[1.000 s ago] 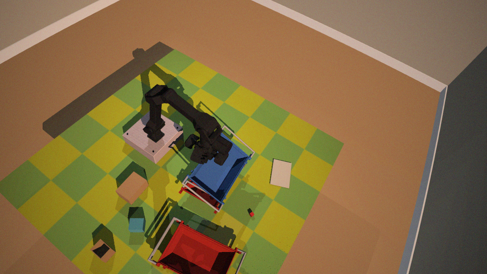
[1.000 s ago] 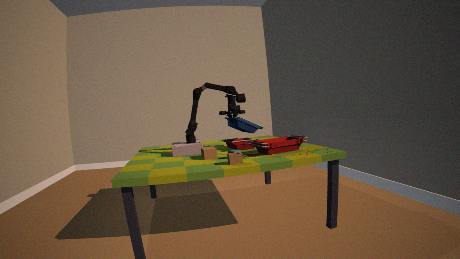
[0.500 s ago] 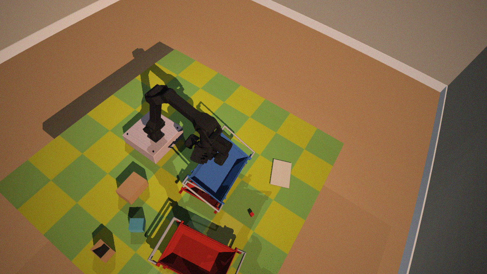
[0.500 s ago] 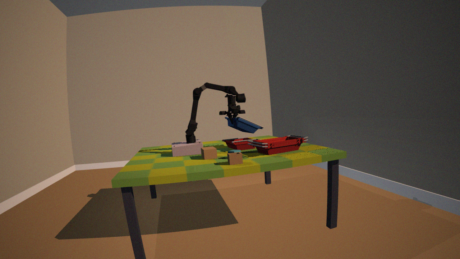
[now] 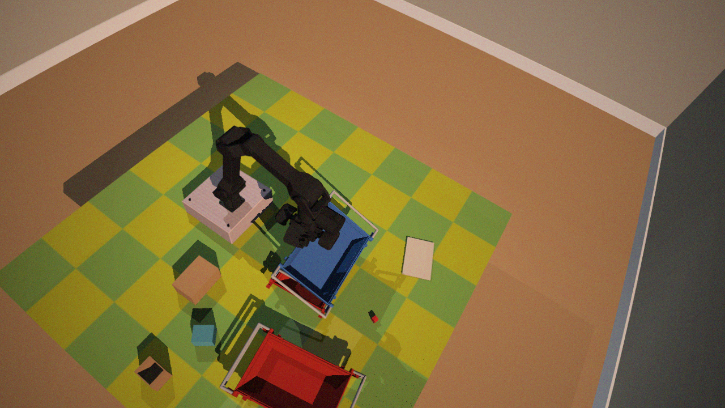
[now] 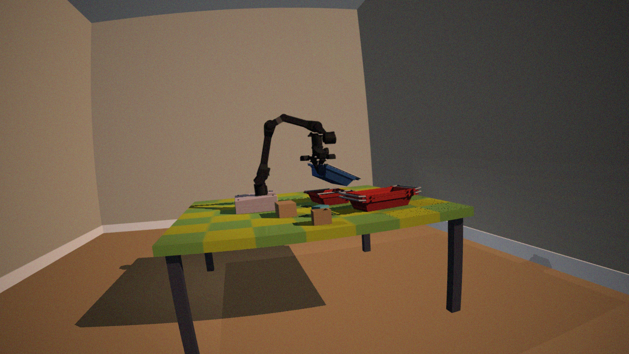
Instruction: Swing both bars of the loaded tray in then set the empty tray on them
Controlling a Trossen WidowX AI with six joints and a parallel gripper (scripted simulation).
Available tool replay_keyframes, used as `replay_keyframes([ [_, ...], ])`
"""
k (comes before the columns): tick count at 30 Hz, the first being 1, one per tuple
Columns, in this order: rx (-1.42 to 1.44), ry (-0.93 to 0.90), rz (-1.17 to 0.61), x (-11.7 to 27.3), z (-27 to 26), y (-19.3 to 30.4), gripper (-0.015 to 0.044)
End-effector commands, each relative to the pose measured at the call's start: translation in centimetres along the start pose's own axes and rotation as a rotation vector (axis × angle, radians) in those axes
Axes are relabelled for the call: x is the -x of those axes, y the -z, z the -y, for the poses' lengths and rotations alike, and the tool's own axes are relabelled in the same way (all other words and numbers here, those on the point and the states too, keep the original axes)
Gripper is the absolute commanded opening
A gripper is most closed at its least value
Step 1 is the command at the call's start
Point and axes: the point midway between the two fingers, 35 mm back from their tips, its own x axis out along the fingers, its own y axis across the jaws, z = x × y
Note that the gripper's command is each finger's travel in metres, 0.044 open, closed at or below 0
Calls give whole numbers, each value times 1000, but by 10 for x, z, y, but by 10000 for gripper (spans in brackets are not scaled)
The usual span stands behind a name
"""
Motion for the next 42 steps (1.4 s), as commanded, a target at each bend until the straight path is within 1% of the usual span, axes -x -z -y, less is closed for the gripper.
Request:
replay_keyframes([
  [1, 3, -10, 0, -5, -2, 0, 0],
  [15, 3, -10, 0, -26, 0, 0, 0],
  [42, 3, -9, 0, -38, 12, 0, 0],
])
